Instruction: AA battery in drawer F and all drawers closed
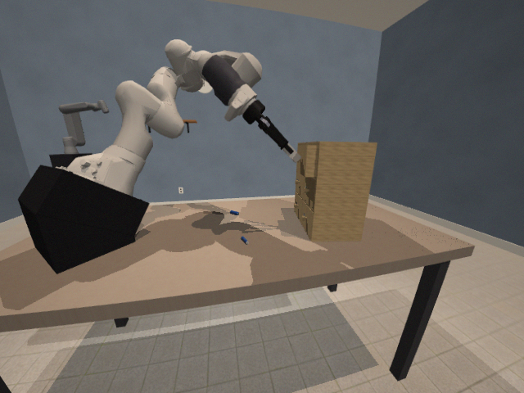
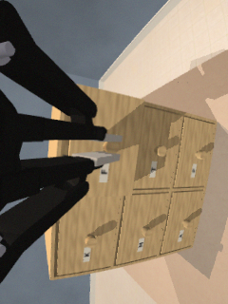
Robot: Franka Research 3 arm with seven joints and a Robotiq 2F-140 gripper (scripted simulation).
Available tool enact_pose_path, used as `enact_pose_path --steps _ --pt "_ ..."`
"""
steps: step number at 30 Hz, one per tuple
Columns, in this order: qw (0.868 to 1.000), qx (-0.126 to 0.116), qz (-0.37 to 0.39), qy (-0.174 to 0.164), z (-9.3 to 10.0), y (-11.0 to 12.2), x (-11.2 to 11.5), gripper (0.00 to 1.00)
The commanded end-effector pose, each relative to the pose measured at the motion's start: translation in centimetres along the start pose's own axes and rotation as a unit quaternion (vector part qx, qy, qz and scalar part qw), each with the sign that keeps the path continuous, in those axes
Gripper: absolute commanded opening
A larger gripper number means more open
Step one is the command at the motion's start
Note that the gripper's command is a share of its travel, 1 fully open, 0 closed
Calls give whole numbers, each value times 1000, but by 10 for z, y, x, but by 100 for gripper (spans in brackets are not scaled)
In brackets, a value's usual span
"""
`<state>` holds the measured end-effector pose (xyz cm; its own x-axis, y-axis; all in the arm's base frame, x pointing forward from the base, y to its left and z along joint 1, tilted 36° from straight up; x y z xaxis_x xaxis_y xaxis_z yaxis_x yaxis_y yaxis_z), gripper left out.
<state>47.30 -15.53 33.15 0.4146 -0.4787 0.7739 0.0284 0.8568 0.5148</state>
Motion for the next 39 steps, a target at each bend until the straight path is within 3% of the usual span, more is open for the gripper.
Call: enact_pose_path --steps 1,39 --pt "1000 3 1 0 4 1 -5 8" --pt "1000 3 1 0 23 0 -24 8"
Point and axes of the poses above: the point where the finger pads meet when closed, its own z axis back along the fingers, its own y axis across the jaws, x = y × z, the point moved 8 cm from there along z, back along the fingers, and after that the axes turned 1 degree about -z, right-handed, at the moved point
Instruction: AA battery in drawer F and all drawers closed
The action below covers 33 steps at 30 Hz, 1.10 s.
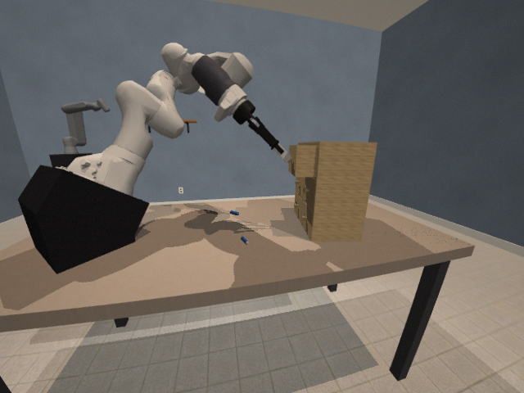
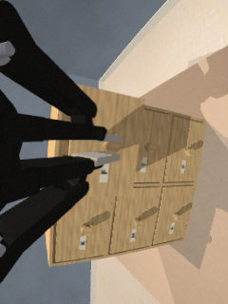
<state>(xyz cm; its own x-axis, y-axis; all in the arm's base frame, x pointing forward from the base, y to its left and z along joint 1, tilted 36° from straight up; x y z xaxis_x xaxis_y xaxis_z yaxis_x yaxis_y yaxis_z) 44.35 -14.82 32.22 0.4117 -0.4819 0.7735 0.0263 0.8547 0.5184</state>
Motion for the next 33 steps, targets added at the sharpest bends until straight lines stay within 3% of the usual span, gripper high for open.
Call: enact_pose_path --steps 1,18,27,33 --pt "1000 1 2 1 1 0 -1 8" --pt "1000 1 2 1 1 0 -1 8" --pt "1000 1 2 1 1 0 -1 20" --pt "1000 1 2 1 1 0 -1 20"
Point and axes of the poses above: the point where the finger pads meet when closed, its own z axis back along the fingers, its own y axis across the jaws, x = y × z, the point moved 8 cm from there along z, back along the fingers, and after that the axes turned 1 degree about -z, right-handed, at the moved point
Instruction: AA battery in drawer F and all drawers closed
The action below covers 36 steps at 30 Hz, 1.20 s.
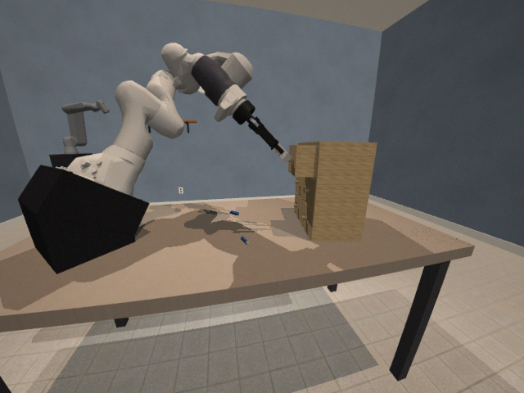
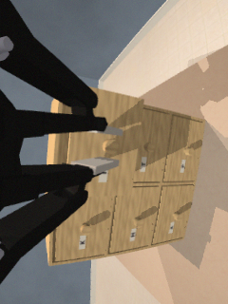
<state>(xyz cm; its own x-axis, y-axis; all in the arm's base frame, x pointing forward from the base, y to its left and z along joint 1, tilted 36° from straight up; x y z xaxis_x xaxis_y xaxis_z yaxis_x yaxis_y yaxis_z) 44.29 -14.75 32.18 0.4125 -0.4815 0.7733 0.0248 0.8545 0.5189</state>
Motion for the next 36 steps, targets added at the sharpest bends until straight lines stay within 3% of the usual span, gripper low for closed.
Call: enact_pose_path --steps 1,6,14,25,31,33,36 --pt "1000 0 2 1 1 0 -1 20" --pt "1000 0 2 1 6 -1 -5 20" --pt "1000 0 2 1 31 -1 -31 20" --pt "1000 0 2 1 42 -1 -35 20" --pt "1000 0 2 1 84 -1 -25 20" --pt "1000 0 2 1 84 -1 -25 20" --pt "1000 0 2 1 114 -1 -18 20"
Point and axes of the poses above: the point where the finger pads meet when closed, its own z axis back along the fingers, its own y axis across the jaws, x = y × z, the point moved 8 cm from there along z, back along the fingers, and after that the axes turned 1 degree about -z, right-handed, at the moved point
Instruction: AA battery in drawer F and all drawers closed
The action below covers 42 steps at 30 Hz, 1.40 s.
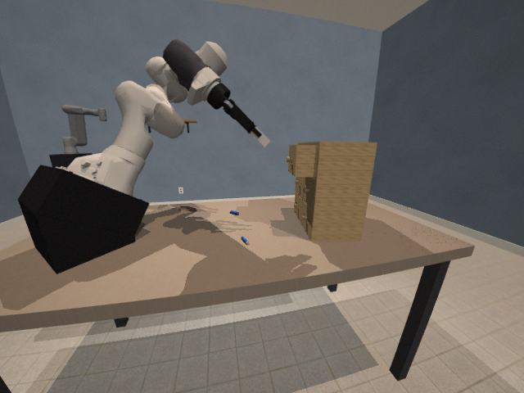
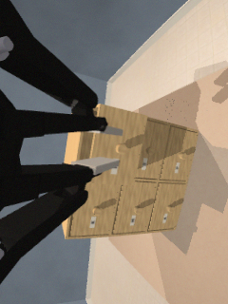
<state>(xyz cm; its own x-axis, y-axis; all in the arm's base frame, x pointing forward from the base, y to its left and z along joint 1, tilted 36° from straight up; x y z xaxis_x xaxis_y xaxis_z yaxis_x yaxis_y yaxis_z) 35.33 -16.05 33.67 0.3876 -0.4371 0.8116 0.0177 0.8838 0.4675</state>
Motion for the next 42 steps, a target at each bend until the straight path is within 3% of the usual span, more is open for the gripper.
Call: enact_pose_path --steps 1,6,14,21,29,31,42 --pt "1000 9 -26 15 26 4 3 20" --pt "1000 11 -19 16 38 4 6 20" --pt "1000 12 -18 18 39 3 7 20" --pt "999 12 -18 44 48 3 11 20" --pt "990 12 -19 137 80 2 26 20" --pt "990 12 -19 137 80 2 26 20" --pt "955 12 -20 294 128 1 51 20"
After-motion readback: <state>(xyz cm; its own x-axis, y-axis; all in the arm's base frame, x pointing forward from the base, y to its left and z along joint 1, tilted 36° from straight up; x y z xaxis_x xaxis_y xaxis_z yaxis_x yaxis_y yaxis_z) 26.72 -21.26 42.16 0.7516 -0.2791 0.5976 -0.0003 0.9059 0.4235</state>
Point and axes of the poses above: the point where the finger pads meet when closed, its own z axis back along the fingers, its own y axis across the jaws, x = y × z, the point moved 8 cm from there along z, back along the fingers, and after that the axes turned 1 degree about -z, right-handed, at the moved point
